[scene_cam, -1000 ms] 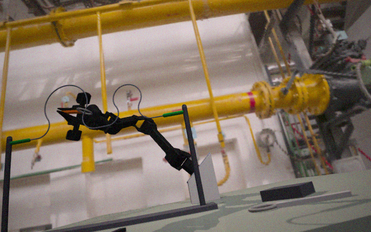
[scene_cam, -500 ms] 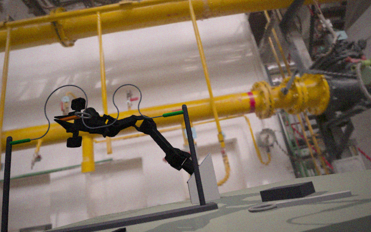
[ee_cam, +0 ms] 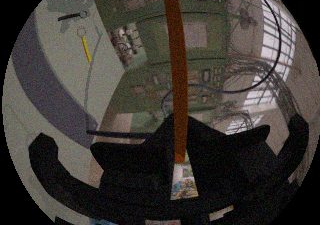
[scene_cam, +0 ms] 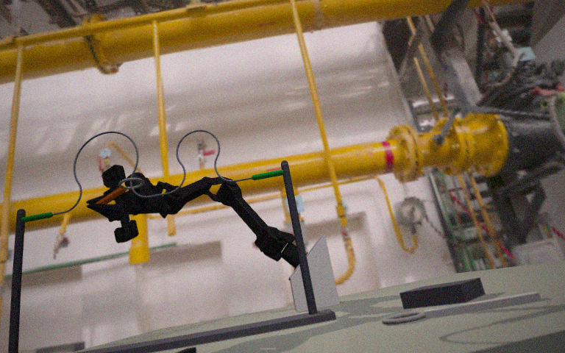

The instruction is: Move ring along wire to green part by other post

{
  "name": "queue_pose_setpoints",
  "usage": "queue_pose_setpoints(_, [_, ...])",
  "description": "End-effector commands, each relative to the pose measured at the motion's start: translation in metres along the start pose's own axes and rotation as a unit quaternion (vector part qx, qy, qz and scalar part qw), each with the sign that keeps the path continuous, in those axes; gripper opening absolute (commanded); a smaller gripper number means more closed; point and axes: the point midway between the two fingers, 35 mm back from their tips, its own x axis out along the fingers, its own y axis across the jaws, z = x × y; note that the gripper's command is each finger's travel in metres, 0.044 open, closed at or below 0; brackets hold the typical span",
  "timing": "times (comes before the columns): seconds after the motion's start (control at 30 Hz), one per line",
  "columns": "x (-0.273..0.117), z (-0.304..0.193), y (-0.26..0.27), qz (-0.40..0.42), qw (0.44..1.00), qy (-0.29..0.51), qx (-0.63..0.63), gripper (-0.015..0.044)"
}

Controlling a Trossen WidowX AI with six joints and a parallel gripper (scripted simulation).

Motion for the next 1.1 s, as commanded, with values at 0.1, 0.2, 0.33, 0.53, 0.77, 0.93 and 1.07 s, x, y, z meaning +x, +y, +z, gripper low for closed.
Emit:
queue_pose_setpoints(0.1, [0.002,0.002,0.027,0.047,0.996,-0.007,0.078,-0.0150])
queue_pose_setpoints(0.2, [0.002,0.004,0.037,0.066,0.992,-0.010,0.110,-0.0150])
queue_pose_setpoints(0.33, [0.002,0.007,0.051,0.091,0.984,-0.015,0.153,-0.0150])
queue_pose_setpoints(0.53, [0.000,0.015,0.071,0.128,0.968,-0.022,0.216,-0.0150])
queue_pose_setpoints(0.77, [-0.005,0.027,0.093,0.169,0.942,-0.030,0.288,-0.0150])
queue_pose_setpoints(0.93, [-0.009,0.038,0.107,0.198,0.919,-0.036,0.338,-0.0150])
queue_pose_setpoints(1.07, [-0.013,0.047,0.118,0.219,0.899,-0.041,0.377,-0.0150])
